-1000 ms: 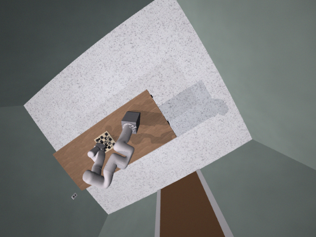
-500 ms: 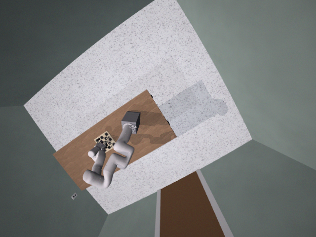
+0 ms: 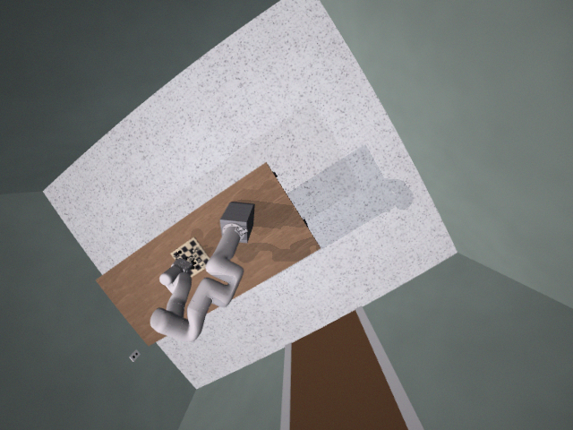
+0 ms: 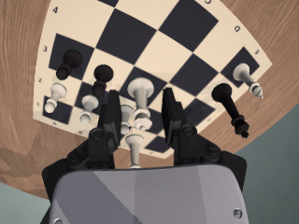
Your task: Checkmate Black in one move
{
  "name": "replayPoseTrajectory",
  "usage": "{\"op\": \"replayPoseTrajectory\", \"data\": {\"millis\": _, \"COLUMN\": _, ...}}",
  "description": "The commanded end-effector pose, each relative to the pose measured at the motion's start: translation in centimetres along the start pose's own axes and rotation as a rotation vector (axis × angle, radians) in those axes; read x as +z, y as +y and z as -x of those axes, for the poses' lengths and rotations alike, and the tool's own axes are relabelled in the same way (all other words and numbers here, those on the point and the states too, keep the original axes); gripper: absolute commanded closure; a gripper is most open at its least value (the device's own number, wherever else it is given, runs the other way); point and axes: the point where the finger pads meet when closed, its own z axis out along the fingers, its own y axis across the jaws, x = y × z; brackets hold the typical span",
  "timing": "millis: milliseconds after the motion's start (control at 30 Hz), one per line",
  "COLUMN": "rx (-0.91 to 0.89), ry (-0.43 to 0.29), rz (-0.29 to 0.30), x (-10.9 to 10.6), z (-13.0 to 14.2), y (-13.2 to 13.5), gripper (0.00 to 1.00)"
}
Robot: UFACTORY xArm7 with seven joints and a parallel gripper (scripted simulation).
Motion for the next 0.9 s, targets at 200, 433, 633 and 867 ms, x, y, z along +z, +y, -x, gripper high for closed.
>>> {"op": "replayPoseTrajectory", "data": {"millis": 200, "rx": 0.001, "ry": 0.002, "rz": 0.002, "x": -0.10, "z": -0.09, "y": 0.12, "gripper": 0.58}}
{"op": "replayPoseTrajectory", "data": {"millis": 433, "rx": 0.001, "ry": 0.002, "rz": 0.002, "x": -0.10, "z": -0.09, "y": 0.12, "gripper": 1.00}}
{"op": "replayPoseTrajectory", "data": {"millis": 633, "rx": 0.001, "ry": 0.002, "rz": 0.002, "x": -0.10, "z": -0.09, "y": 0.12, "gripper": 1.00}}
{"op": "replayPoseTrajectory", "data": {"millis": 867, "rx": 0.001, "ry": 0.002, "rz": 0.002, "x": -0.10, "z": -0.09, "y": 0.12, "gripper": 1.00}}
